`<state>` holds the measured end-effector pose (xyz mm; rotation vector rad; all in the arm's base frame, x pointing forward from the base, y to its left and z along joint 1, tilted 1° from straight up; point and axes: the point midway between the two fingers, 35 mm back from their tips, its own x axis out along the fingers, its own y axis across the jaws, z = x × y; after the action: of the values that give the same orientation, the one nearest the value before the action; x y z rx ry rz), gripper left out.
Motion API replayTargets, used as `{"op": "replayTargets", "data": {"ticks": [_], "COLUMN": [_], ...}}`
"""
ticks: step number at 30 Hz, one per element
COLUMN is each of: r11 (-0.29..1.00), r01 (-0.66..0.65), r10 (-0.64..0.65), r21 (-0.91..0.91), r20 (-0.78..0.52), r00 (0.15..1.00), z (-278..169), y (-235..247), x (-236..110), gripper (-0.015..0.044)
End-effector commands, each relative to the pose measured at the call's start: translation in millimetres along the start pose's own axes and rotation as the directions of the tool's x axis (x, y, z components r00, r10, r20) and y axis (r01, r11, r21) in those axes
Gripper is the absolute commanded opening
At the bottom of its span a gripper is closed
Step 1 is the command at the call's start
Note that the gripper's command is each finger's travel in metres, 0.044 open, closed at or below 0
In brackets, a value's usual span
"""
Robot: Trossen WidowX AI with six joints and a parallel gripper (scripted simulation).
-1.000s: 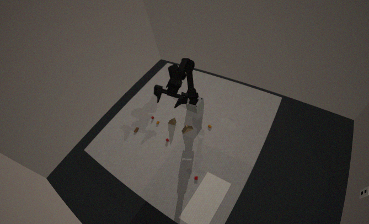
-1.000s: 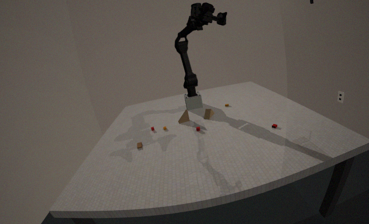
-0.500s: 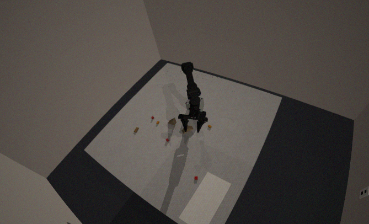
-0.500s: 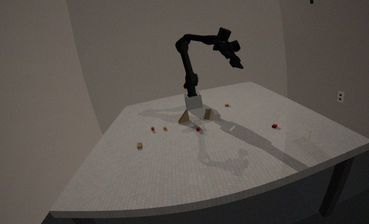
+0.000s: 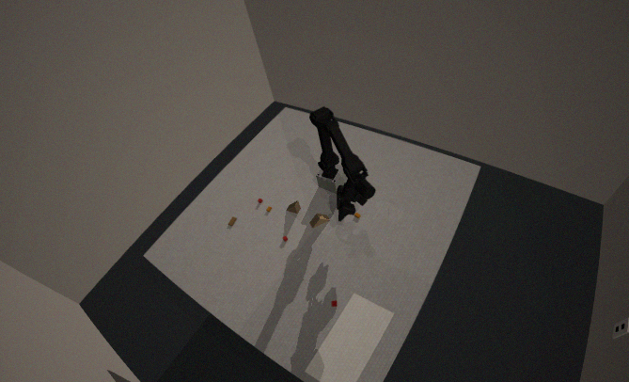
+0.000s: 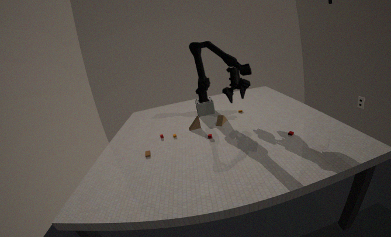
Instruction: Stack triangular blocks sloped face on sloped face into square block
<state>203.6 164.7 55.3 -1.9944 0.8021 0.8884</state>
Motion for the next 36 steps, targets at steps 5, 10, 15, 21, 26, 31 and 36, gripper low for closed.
{"op": "replayTargets", "data": {"ticks": [5,10,15,21,26,31,36], "r11": [0.875,0.875,0.874,0.874,0.874,0.874,0.879], "r01": [-0.139,-0.139,-0.14,-0.139,-0.139,-0.14,-0.136], "r10": [0.044,0.044,0.05,0.051,0.047,0.042,0.041], "r21": [-0.465,-0.465,-0.465,-0.465,-0.465,-0.465,-0.457], "r20": [-0.209,-0.209,-0.2,-0.196,-0.204,-0.215,-0.211], "r00": [0.977,0.977,0.978,0.979,0.978,0.976,0.977], "z": [-20,-20,-19,-25,-37,-48,-46], "y": [74,74,73,74,80,86,83], "x": [10,10,33,70,94,108,107], "gripper": [0.044,0.044,0.044,0.044,0.044,0.044,0.0414]}}
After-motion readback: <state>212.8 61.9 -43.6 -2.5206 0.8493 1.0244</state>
